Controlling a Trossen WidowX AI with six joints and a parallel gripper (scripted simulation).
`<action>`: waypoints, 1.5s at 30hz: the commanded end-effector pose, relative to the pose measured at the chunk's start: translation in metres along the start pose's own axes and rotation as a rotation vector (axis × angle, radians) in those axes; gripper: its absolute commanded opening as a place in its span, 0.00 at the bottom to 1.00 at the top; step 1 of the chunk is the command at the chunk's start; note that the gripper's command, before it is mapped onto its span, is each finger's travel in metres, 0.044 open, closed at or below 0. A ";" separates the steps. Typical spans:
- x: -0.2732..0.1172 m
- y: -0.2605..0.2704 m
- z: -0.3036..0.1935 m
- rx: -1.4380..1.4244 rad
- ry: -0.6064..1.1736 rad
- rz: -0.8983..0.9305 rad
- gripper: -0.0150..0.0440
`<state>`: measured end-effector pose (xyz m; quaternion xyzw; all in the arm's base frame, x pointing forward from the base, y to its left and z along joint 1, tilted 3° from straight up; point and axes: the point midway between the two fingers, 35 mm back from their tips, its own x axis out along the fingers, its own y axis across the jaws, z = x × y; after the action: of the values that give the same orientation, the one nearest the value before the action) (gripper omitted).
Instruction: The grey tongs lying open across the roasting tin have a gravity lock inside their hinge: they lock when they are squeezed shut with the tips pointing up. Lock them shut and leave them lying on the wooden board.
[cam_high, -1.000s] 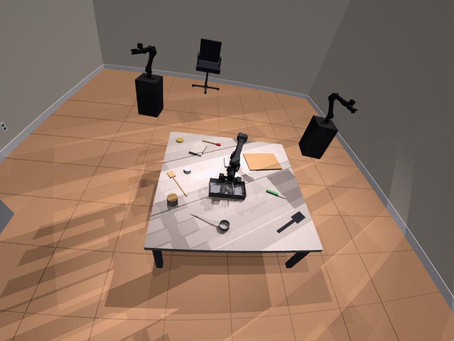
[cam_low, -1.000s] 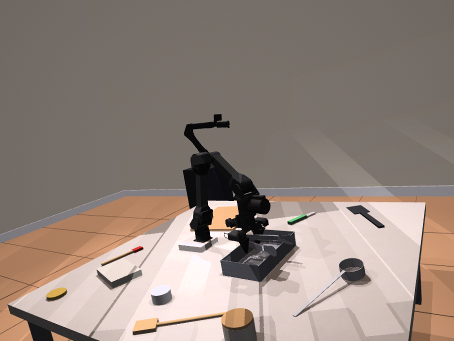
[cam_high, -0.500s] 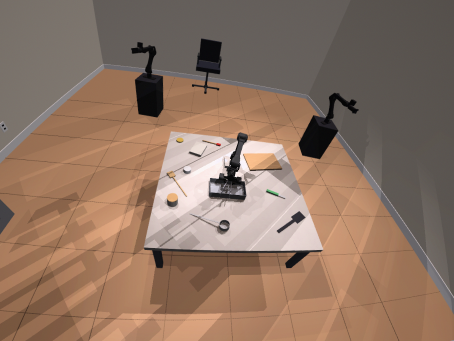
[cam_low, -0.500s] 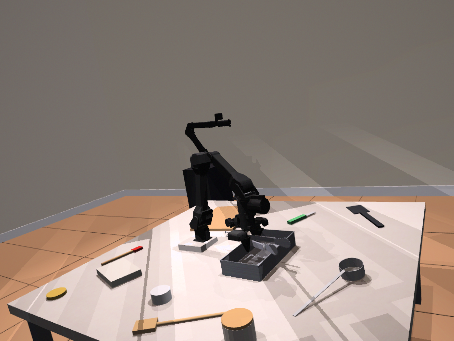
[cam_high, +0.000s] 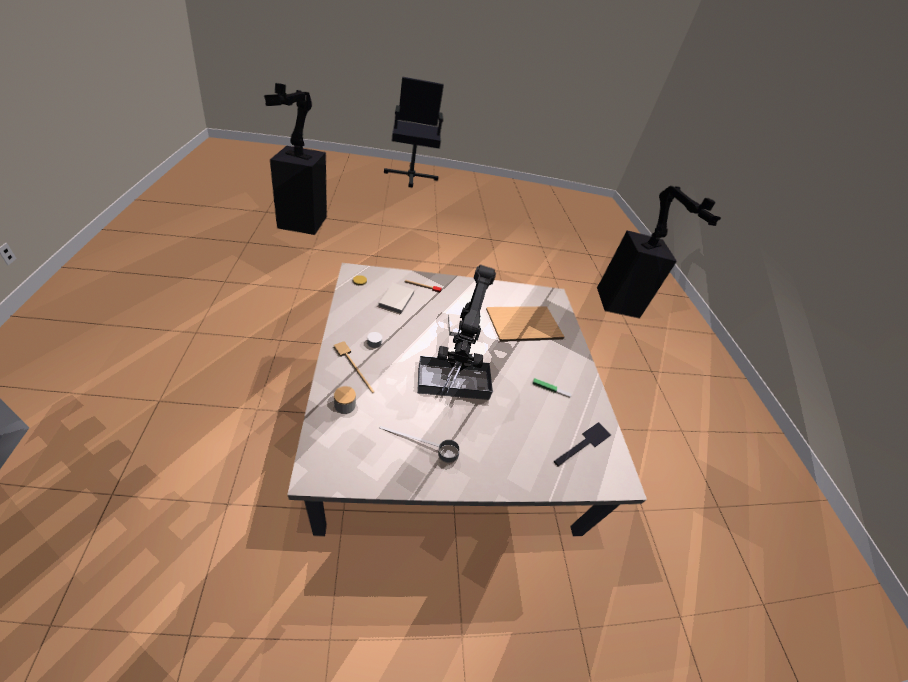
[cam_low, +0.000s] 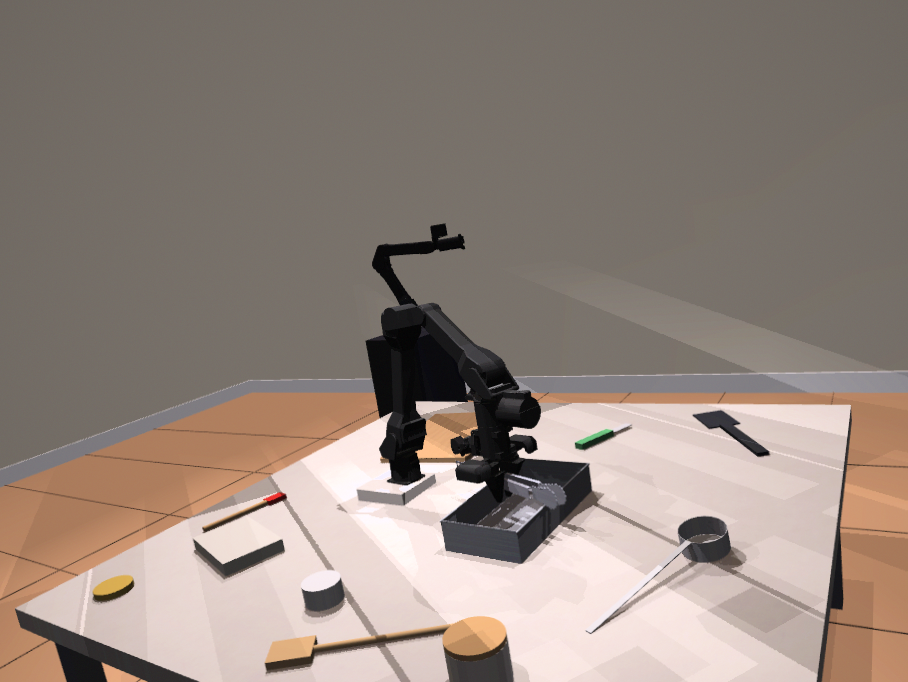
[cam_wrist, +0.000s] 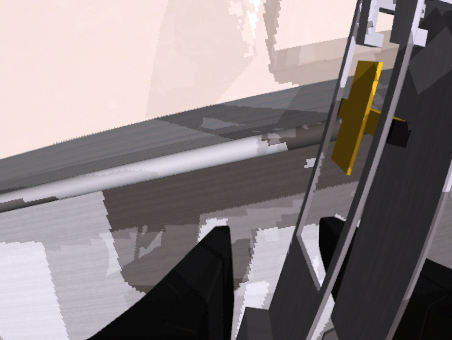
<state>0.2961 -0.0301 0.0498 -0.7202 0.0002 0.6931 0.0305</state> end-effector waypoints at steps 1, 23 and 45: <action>0.000 0.000 0.000 0.000 0.001 -0.002 0.42; -0.060 0.000 -0.008 0.002 0.000 0.000 0.00; -0.124 -0.016 -0.002 -0.045 -0.006 -0.002 0.00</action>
<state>0.2925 -0.0281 0.1739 -0.7175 -0.0048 0.6960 0.0272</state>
